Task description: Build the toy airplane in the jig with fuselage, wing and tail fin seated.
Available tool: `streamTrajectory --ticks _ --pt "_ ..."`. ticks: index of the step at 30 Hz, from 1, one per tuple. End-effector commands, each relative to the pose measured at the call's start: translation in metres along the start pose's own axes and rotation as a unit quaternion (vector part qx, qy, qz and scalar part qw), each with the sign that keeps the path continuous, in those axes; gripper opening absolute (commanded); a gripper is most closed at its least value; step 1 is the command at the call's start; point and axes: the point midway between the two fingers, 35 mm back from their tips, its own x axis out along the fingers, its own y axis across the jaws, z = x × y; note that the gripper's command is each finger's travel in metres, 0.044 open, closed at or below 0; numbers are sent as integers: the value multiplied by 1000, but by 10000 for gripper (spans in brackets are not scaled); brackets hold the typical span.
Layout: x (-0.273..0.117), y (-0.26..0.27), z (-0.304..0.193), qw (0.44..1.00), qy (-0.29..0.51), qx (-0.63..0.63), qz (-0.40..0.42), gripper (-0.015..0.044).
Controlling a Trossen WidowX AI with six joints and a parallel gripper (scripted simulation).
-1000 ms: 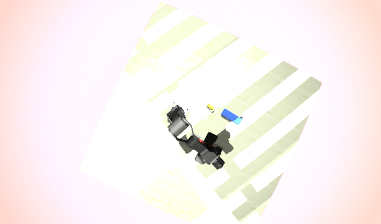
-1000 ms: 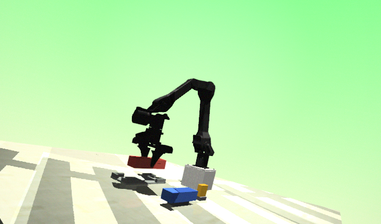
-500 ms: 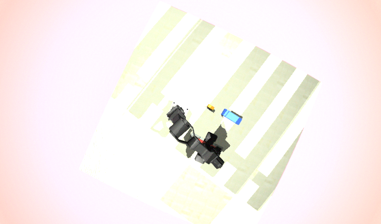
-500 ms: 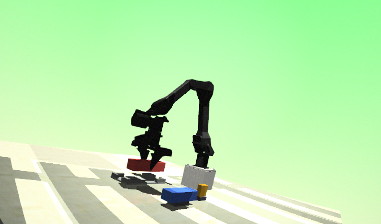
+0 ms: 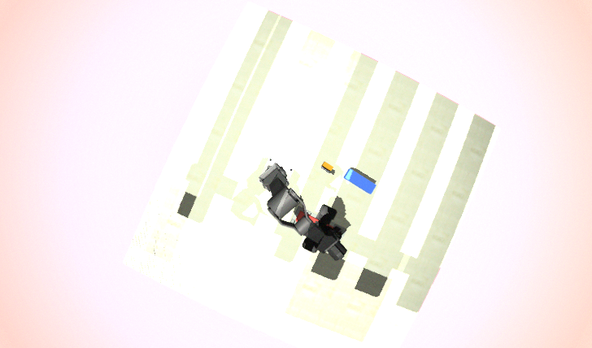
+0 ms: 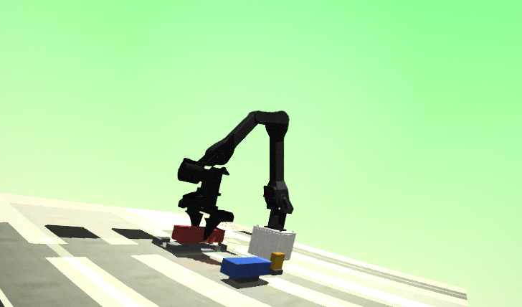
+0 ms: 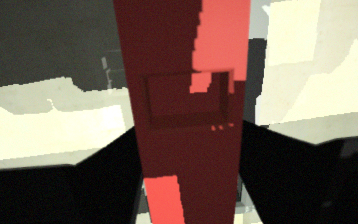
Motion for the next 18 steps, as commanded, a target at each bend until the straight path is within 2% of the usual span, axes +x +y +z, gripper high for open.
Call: streamTrajectory --ticks 1,10,15,18 --pt "4 -1 0 1000 -1 -2 -2 197" --pt "3 0 -1 1000 1 0 0 150" --pt "3 0 -1 1000 1 0 0 19" --pt "3 0 -1 1000 1 0 0 98"
